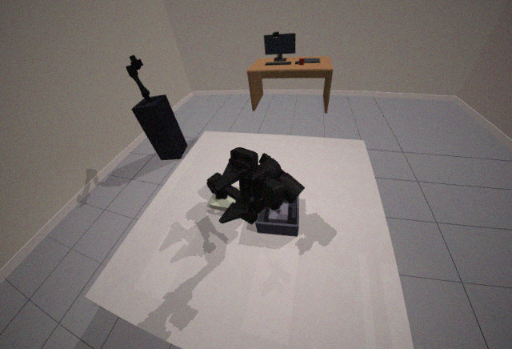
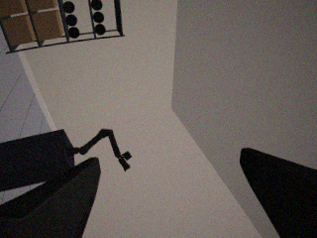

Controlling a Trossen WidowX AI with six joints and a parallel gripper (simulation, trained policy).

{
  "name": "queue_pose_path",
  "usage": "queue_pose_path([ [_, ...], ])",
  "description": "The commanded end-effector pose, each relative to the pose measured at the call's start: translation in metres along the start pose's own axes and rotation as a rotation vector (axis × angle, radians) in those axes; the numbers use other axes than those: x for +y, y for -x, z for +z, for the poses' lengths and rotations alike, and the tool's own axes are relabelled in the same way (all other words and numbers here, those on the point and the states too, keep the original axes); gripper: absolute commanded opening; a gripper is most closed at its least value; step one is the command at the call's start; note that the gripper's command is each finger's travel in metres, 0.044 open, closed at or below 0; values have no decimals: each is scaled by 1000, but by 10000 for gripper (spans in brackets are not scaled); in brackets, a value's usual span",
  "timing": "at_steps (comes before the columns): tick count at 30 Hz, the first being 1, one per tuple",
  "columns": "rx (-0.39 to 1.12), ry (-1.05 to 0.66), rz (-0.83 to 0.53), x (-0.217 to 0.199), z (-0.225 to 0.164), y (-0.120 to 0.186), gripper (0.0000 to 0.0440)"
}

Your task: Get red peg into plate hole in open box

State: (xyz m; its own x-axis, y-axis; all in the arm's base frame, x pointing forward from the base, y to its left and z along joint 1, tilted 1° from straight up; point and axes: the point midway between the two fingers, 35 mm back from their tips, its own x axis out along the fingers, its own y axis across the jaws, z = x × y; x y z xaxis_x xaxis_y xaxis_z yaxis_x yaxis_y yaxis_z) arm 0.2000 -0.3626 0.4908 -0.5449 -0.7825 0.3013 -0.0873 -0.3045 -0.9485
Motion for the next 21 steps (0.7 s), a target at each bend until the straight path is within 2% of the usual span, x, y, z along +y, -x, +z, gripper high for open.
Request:
queue_pose_path([
  [1,10,-11,-25,-4,-5,-5,419],
  [3,38,-50,-76,-13,-18,-16,440],
  [11,166,-234,-246,-48,-84,-46,440],
  [21,339,-417,-492,-92,-180,-59,440],
])
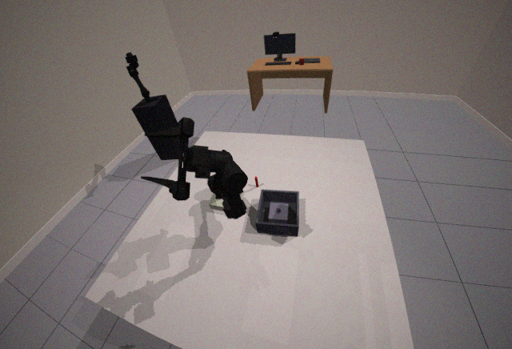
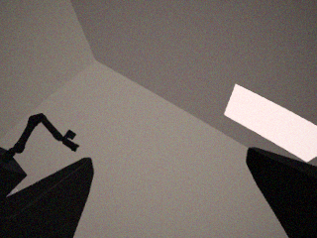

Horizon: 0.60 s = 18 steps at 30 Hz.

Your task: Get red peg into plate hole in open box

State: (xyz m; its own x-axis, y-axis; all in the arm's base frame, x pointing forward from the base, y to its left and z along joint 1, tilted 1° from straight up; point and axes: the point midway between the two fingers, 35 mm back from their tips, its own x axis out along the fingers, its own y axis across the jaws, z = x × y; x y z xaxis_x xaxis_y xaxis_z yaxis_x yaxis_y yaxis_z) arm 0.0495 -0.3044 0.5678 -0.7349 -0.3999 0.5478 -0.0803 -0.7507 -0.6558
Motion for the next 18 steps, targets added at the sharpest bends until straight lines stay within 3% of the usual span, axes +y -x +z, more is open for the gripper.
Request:
queue_pose_path([
  [1,62,-79,-110,-28,-29,-19,440],
  [10,186,-200,-376,-89,-97,-43,440],
  [18,269,-278,-633,-145,-153,-42,440],
])
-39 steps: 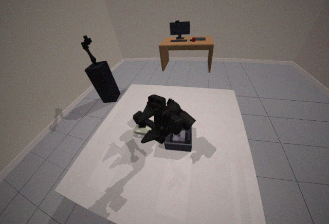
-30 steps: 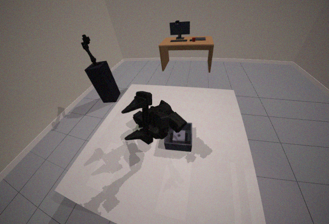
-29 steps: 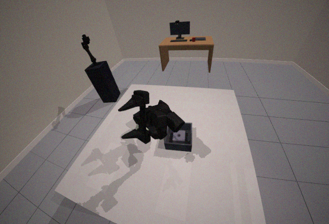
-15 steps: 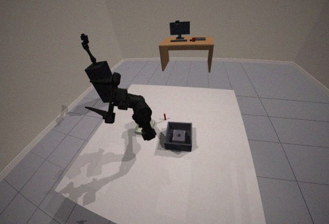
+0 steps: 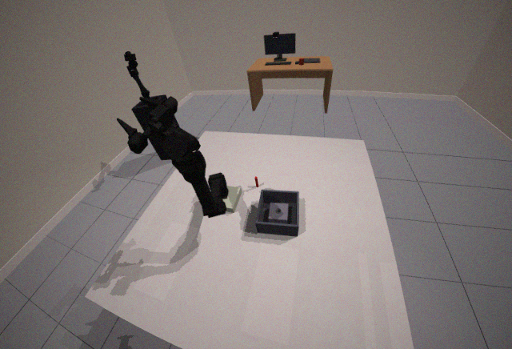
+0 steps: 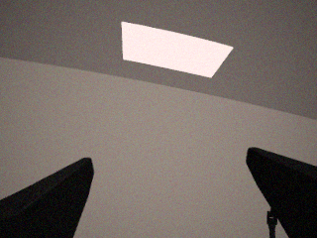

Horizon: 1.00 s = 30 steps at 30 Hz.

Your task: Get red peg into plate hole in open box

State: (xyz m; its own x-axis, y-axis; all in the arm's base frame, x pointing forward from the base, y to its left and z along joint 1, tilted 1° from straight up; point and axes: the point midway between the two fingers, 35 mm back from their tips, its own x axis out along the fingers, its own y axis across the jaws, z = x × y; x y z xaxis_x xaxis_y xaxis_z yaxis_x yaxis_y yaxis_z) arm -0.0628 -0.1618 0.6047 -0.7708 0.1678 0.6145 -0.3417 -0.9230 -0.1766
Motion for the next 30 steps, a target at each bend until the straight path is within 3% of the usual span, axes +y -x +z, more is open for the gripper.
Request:
queue_pose_path([
  [1,32,-53,-135,-33,-19,-17,440],
  [15,72,-175,-609,-146,-74,-35,440],
  [30,18,-279,-1123,-256,-115,13,440],
])
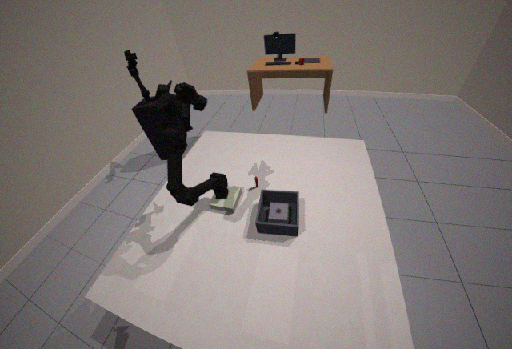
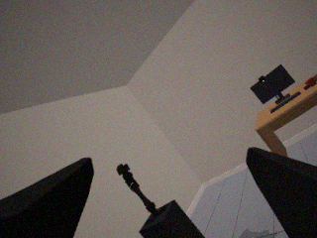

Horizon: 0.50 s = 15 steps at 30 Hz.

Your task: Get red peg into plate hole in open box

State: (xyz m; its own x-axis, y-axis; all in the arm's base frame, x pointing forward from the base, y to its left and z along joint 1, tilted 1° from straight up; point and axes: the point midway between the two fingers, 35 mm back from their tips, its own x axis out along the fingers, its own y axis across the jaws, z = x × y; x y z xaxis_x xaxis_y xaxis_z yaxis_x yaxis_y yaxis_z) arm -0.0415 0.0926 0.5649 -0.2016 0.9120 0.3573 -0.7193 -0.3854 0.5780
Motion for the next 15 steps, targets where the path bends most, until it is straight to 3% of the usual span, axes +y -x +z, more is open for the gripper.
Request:
queue_pose_path([
  [1,-22,-47,-136,-32,-2,-13,440],
  [15,-129,-188,-591,-147,-3,-21,440],
])
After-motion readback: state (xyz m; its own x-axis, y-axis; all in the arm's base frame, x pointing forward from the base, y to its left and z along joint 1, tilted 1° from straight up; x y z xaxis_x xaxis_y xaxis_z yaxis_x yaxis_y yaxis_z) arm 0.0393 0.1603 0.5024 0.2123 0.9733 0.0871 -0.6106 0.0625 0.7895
